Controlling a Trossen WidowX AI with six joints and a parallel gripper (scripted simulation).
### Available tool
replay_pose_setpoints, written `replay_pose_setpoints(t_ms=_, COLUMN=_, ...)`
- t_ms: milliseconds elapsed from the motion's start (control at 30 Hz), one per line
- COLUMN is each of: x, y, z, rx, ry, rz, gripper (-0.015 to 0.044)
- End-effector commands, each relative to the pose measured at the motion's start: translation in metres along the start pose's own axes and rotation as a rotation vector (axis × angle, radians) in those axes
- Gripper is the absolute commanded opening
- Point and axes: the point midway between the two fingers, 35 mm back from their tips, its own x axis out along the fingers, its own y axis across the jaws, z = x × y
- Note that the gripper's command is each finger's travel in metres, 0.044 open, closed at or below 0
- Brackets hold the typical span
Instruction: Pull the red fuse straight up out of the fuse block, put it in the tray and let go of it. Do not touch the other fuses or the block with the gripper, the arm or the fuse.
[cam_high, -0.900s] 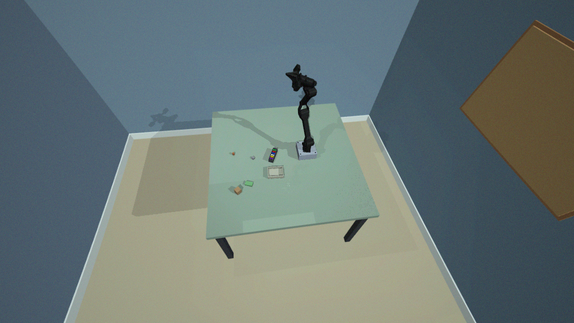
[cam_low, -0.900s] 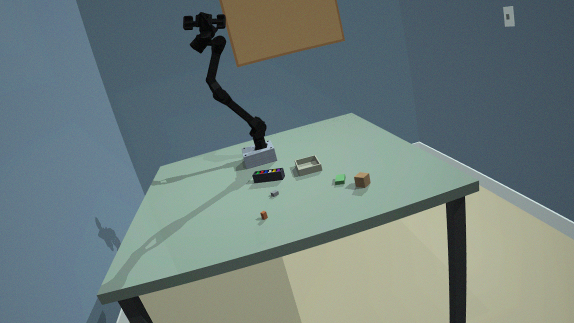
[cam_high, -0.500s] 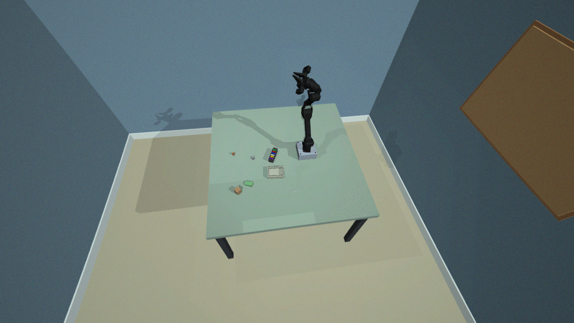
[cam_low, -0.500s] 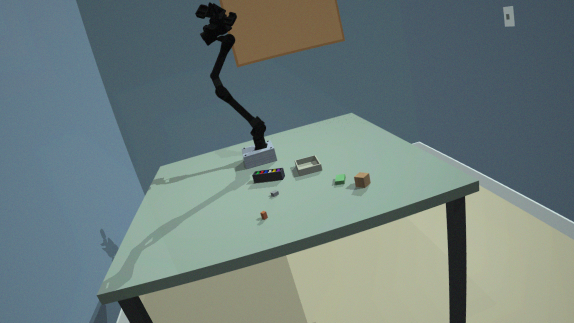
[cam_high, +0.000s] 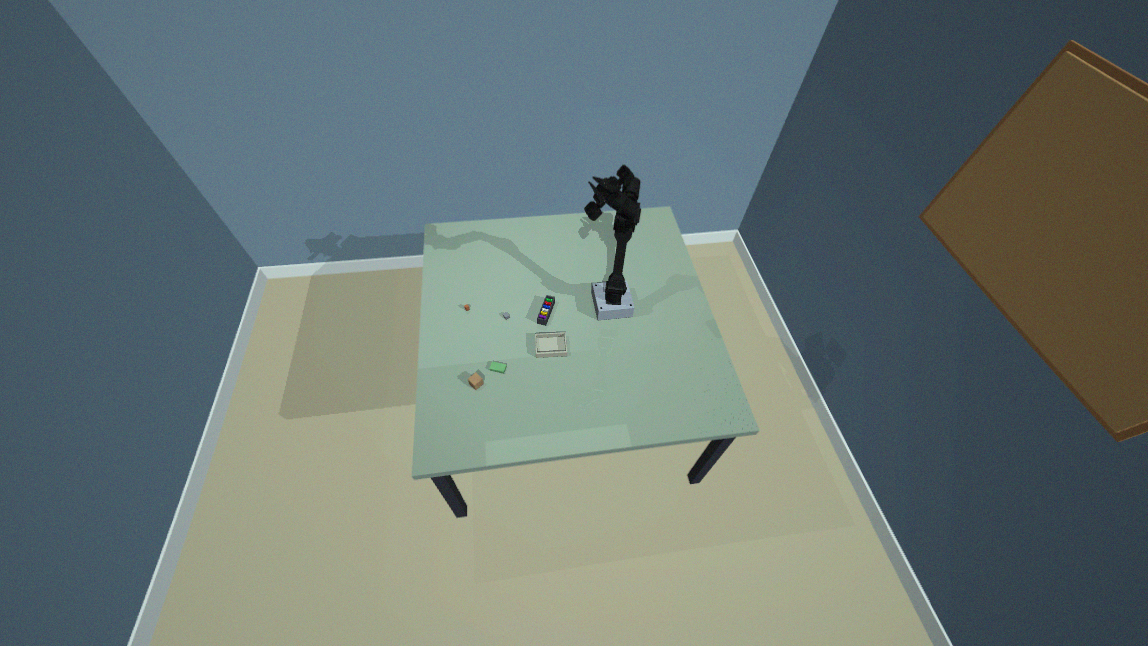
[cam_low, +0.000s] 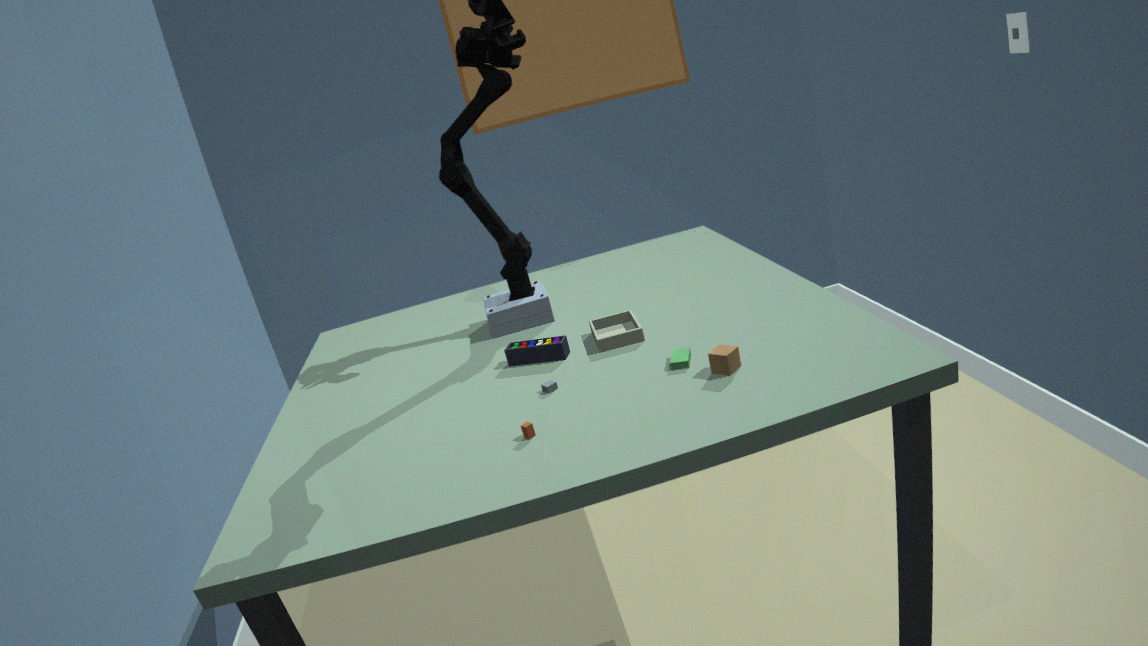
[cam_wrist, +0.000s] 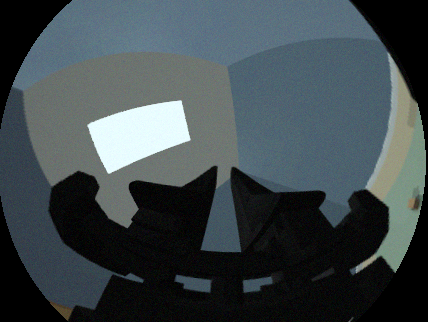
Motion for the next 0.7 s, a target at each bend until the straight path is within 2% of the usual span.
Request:
replay_pose_setpoints(t_ms=0, x=0.004, y=-0.028, z=-0.025, rx=-0.151, ry=0.054, rz=-0.019, gripper=0.0072)
replay_pose_setpoints(t_ms=333, x=0.016, y=-0.145, z=-0.067, rx=-0.607, ry=0.214, rz=-0.179, gripper=0.0072)
replay_pose_setpoints(t_ms=667, x=0.019, y=-0.257, z=-0.056, rx=-0.879, ry=0.337, rz=-0.371, gripper=0.0072)
